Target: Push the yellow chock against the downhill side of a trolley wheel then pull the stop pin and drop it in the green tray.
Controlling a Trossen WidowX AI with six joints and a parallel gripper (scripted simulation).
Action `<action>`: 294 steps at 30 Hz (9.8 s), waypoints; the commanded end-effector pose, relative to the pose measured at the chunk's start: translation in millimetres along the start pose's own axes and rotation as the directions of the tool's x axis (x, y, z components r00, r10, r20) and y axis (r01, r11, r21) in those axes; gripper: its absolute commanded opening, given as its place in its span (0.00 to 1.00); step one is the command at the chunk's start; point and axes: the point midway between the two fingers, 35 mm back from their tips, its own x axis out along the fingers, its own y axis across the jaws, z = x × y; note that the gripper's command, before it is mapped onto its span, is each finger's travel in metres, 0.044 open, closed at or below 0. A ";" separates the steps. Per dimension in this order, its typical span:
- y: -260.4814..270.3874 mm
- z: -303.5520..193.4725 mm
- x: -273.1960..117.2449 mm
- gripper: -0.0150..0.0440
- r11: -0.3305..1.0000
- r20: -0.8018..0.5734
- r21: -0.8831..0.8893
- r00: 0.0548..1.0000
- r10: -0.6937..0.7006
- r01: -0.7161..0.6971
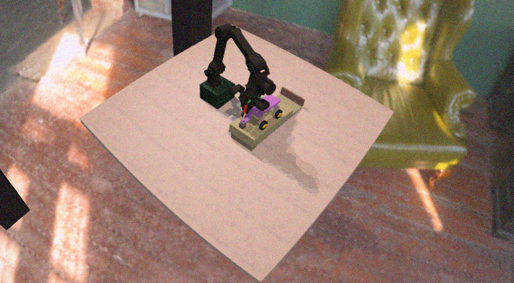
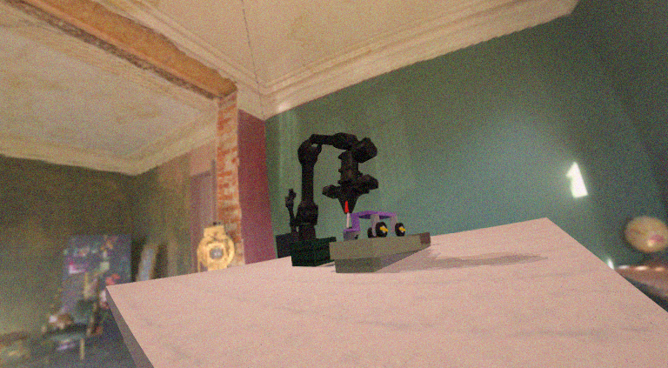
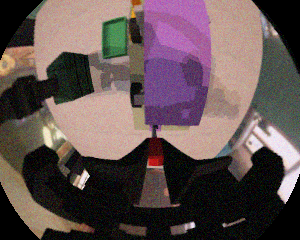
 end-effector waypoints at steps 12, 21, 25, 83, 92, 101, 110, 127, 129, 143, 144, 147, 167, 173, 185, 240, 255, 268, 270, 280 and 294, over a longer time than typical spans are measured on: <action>-2.6 -4.0 -7.4 0.25 1.000 -0.007 0.005 1.000 -0.012 0.012; -1.6 -13.9 -4.5 0.25 1.000 -0.008 0.005 1.000 -0.011 0.011; -1.5 -19.4 -3.8 0.25 1.000 -0.008 0.005 1.000 -0.011 0.011; 78.9 34.1 -1.8 0.25 1.000 -0.003 0.003 1.000 -0.004 0.004; 77.8 71.3 -6.0 0.25 1.000 0.001 0.003 1.000 -0.004 0.004; 78.0 107.5 -12.5 0.25 1.000 0.005 0.003 1.000 -0.004 0.004; 80.1 142.1 -17.7 0.25 1.000 0.009 0.003 1.000 -0.004 0.004; 82.1 207.7 -29.1 0.25 1.000 0.015 0.002 1.000 -0.003 0.003; 82.0 212.5 -30.2 0.25 1.000 0.016 0.002 1.000 -0.003 0.003; 82.7 211.0 -29.9 0.25 0.960 0.071 -0.277 0.997 -0.017 0.036; 82.7 210.8 -29.8 0.25 0.951 0.077 -0.306 0.997 -0.019 0.041; 82.8 210.2 -29.6 0.25 0.919 0.094 -0.389 0.995 -0.020 0.056; 82.6 206.1 -28.5 0.25 0.533 0.206 -0.827 0.979 -0.011 0.180; 82.4 204.9 -28.3 0.25 0.371 0.238 -0.901 0.971 -0.008 0.224; 81.7 202.6 -28.5 0.25 0.036 0.300 -0.953 0.954 -0.005 0.300; 112.7 203.5 60.4 0.52 0.030 0.131 -0.991 0.991 0.008 0.131; 113.9 214.5 60.5 0.58 0.030 0.132 -0.991 0.991 0.008 0.132; 114.2 221.7 61.4 0.58 0.030 0.133 -0.991 0.991 0.008 0.132; 114.2 222.7 61.6 0.58 0.030 0.133 -0.991 0.991 0.008 0.132; 113.9 228.1 62.8 0.58 0.030 0.133 -0.991 0.991 0.008 0.133; 113.5 235.3 65.0 0.58 0.030 0.134 -0.991 0.991 0.008 0.133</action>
